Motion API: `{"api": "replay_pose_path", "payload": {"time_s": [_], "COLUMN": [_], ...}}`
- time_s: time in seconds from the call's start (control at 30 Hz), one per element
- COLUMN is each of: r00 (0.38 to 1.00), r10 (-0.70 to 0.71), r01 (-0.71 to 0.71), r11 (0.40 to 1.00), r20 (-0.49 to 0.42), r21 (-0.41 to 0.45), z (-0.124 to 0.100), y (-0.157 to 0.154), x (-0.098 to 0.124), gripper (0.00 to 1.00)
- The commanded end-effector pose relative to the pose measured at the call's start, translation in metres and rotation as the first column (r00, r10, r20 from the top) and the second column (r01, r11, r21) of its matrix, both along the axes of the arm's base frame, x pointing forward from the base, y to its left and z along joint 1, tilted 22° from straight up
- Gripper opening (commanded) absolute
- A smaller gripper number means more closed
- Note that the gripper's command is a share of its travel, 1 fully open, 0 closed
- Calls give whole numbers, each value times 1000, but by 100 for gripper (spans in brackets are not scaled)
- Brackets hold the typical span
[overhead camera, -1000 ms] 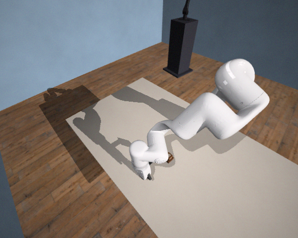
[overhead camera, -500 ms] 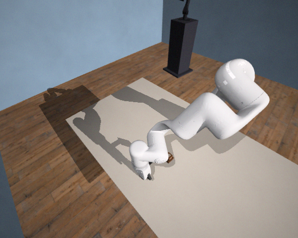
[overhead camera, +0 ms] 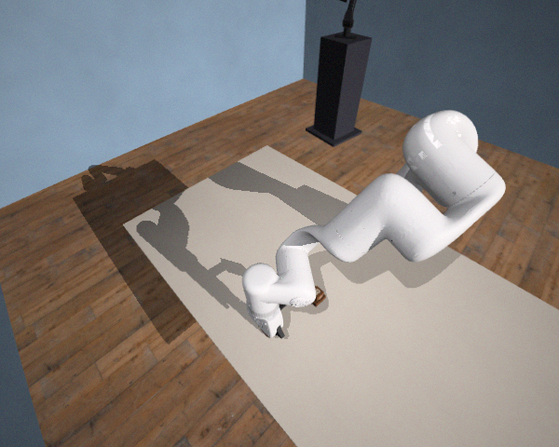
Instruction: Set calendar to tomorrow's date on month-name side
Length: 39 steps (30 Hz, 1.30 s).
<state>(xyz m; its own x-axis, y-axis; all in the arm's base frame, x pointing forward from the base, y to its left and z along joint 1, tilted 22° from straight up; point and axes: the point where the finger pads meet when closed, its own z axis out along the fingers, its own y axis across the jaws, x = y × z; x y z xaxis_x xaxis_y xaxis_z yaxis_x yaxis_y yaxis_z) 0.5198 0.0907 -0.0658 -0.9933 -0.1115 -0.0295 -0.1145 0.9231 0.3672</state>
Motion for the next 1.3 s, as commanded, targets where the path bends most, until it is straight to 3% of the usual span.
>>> {"api": "replay_pose_path", "payload": {"time_s": [0.0,1.07,1.27], "r00": [1000,1000,1000], "r10": [-1,-1,-1], "r01": [1,1,1], "r11": [1000,1000,1000], "r20": [4,4,4], "r21": [0,0,0], "z": [2,2,2], "y": [0,0,0], "x": [2,2,2], "gripper": [29,29,37]}}
